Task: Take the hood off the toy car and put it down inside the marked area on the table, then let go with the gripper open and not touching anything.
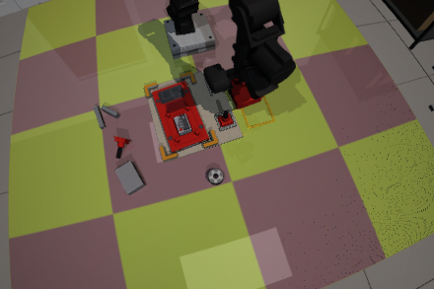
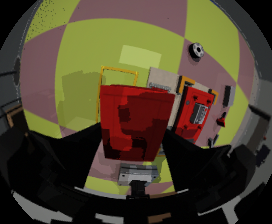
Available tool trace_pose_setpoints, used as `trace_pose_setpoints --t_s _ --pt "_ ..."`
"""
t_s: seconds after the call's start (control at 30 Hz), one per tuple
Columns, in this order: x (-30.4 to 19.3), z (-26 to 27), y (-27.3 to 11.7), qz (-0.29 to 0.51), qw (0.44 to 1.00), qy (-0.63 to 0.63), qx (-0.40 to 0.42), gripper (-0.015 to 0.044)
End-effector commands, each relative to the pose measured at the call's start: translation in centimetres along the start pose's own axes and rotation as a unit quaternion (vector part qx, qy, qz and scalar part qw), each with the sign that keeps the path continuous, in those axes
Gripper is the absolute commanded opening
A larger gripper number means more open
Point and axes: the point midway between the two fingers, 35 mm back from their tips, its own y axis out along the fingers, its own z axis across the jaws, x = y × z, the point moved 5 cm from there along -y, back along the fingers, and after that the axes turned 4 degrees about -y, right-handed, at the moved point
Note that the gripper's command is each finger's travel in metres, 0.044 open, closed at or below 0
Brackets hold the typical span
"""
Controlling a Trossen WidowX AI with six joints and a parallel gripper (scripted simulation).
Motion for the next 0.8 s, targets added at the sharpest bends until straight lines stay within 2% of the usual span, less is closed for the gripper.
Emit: trace_pose_setpoints --t_s 0.0,0.37,0.77 --pt "-0.4 1.3 -0.2 -0.003 1.000 0.002 0.003 0.0000" --pt "-1.4 4.7 -0.3 -0.002 1.000 0.002 0.005 0.0000" --pt "-1.4 4.8 0.2 -0.002 1.000 0.002 0.005 0.0000"
